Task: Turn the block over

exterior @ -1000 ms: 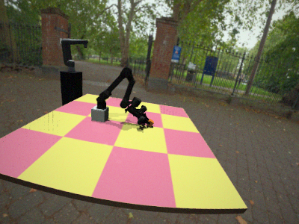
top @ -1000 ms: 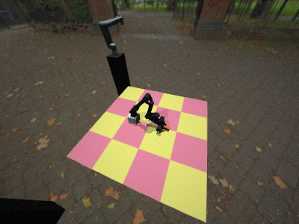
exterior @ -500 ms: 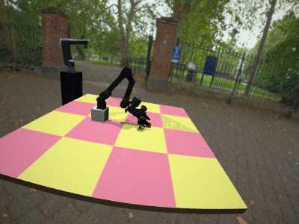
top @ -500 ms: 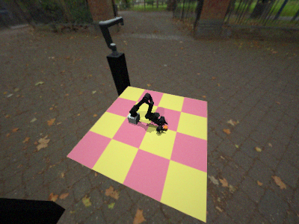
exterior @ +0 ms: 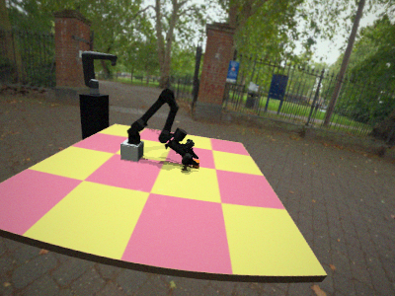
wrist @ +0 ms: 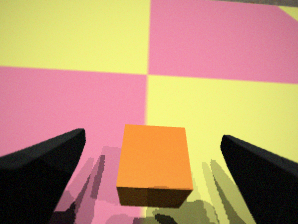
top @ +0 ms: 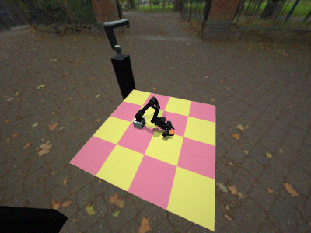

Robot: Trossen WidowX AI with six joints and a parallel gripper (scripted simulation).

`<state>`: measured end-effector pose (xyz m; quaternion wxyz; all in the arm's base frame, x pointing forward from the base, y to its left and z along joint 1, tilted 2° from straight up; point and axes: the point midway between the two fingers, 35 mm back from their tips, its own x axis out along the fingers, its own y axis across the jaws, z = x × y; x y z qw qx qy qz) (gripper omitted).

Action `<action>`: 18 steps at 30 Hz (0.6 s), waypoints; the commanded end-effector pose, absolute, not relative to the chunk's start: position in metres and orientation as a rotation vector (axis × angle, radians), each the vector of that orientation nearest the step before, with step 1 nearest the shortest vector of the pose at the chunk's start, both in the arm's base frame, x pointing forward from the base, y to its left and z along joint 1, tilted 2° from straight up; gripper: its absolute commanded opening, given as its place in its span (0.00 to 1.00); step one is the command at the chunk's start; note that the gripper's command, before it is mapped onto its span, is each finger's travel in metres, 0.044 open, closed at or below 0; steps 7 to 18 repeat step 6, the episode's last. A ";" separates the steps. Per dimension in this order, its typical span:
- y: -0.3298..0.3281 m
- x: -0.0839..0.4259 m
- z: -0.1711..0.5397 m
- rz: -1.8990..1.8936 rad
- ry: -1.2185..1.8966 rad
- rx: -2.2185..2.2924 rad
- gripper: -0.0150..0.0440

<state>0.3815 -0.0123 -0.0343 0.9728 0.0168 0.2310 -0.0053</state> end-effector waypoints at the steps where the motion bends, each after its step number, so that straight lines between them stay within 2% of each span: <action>1: -0.012 0.381 -0.035 -0.013 0.468 0.039 1.00; 18: -0.012 0.381 -0.035 -0.013 0.468 0.039 1.00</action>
